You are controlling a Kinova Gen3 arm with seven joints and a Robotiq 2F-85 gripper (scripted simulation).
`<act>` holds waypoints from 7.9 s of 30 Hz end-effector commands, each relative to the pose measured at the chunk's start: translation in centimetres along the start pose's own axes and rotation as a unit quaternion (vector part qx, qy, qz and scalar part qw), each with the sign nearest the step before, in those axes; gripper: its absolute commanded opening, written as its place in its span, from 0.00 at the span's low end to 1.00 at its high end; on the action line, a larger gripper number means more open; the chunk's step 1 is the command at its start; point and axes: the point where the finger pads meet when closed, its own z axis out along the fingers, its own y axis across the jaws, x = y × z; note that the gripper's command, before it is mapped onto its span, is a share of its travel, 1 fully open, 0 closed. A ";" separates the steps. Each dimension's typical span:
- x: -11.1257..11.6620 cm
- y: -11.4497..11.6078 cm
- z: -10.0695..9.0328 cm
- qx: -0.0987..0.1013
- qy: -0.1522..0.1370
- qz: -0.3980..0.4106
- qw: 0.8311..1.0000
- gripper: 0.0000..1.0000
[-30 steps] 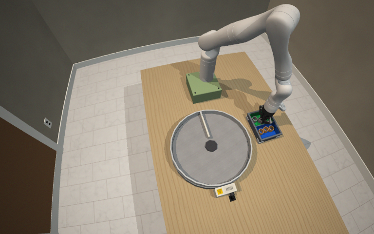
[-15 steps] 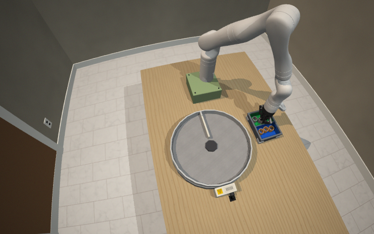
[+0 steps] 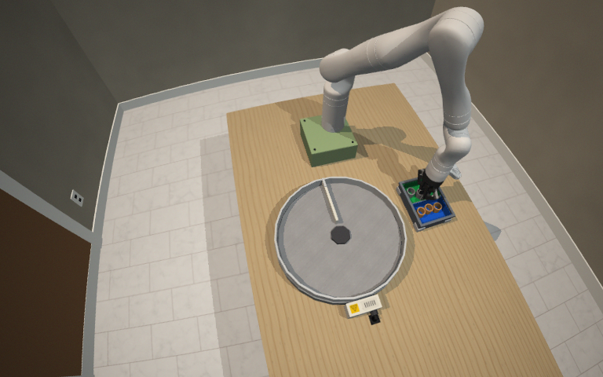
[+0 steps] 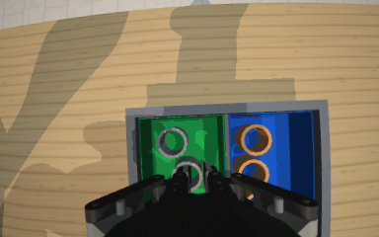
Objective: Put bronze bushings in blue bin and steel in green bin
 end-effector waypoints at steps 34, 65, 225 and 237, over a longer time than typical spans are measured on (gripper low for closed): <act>0.0 0.1 -0.1 -0.001 0.000 0.000 1.000 0.16; 0.0 0.1 -0.5 -0.001 0.000 0.000 1.000 0.16; 0.0 0.0 -12.7 0.000 0.000 0.000 1.000 0.16; 0.0 0.0 -12.7 0.000 0.000 0.000 1.000 0.16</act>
